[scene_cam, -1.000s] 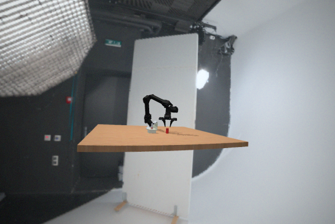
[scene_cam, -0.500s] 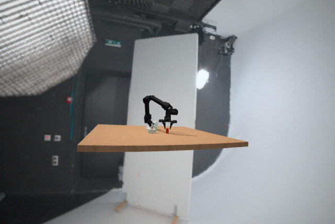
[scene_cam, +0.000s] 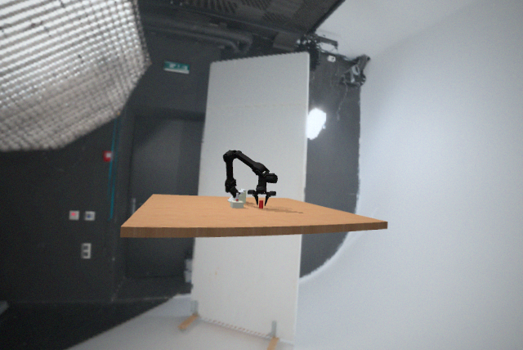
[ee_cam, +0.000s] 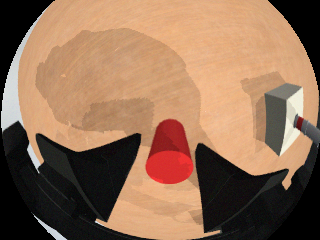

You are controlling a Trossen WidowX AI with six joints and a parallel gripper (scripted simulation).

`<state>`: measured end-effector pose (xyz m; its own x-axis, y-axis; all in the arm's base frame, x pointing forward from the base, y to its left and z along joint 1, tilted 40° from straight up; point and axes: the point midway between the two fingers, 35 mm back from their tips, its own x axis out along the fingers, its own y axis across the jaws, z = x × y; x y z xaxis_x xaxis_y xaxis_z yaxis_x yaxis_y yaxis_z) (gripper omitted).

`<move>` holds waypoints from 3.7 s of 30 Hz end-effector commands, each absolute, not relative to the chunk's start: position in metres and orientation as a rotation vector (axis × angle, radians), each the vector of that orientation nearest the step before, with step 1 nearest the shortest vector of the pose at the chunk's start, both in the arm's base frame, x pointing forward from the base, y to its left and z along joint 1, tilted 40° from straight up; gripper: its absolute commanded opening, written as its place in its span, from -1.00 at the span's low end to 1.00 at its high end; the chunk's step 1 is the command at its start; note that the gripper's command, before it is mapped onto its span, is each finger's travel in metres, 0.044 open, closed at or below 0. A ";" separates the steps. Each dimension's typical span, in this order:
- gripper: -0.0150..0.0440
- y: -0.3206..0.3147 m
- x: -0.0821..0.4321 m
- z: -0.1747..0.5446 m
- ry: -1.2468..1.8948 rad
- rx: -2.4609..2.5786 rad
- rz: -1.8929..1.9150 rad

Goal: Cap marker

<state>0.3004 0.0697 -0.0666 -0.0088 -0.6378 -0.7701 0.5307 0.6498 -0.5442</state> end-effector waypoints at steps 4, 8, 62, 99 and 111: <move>-0.05 0.068 0.300 -0.068 1.282 -0.110 -0.924; -0.14 0.068 0.300 -0.068 1.282 -0.110 -0.924; -0.49 0.073 0.293 0.054 1.284 -0.110 -0.920; -0.49 0.023 0.264 0.124 1.285 -0.115 -0.927; -0.49 0.013 0.265 0.111 1.284 -0.115 -0.927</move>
